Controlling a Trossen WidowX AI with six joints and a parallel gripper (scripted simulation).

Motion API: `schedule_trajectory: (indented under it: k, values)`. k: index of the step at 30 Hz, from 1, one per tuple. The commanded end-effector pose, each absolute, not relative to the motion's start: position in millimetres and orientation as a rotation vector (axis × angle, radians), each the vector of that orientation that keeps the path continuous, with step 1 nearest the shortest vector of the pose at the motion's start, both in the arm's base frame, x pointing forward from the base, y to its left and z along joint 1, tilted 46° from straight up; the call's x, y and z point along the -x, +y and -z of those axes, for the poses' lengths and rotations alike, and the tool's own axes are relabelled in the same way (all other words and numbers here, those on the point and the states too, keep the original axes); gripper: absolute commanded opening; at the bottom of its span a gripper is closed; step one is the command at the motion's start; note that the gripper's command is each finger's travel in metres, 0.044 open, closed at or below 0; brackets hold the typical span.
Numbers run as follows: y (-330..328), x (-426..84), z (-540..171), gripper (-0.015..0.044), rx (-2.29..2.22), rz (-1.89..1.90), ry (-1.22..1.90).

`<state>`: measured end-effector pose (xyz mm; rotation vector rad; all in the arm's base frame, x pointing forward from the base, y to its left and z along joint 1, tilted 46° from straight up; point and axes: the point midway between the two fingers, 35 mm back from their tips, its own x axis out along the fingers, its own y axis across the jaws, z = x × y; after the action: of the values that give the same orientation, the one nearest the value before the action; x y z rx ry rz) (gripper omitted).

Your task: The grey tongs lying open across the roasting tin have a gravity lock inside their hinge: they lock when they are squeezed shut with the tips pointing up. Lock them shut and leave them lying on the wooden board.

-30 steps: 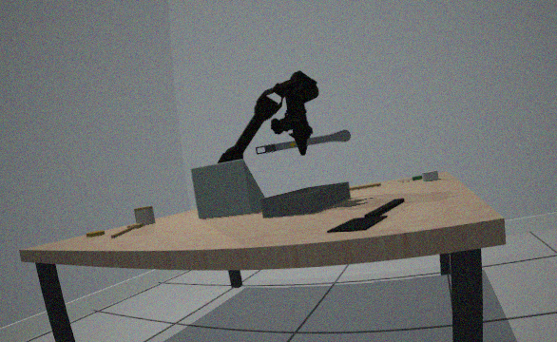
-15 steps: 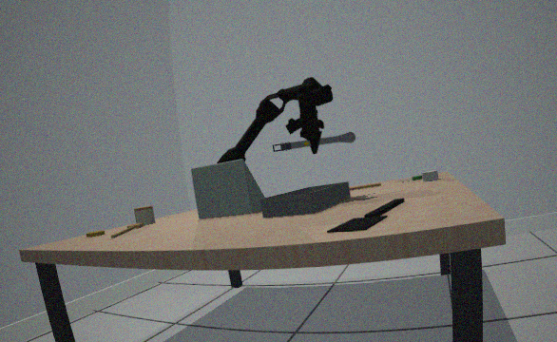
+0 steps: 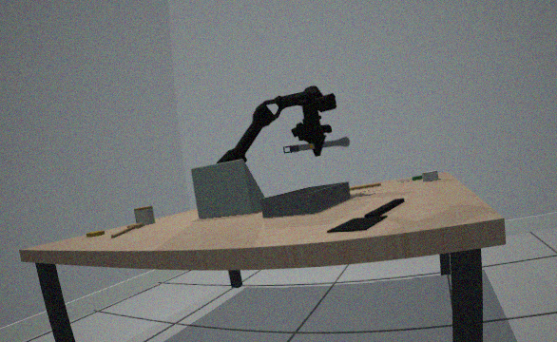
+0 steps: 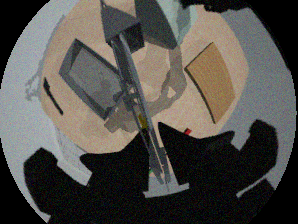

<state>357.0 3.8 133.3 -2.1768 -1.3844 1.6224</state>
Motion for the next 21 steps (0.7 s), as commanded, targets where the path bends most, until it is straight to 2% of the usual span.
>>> schedule_trajectory:
  k: [1,10,21]
  values:
    - [27,-345,-156,-0.0150,2.219,-1.570,-1.488]
    - [39,-339,-165,-0.0150,2.238,-1.558,-1.538]
    - [92,-307,-203,-0.0150,2.326,-1.553,-1.726]
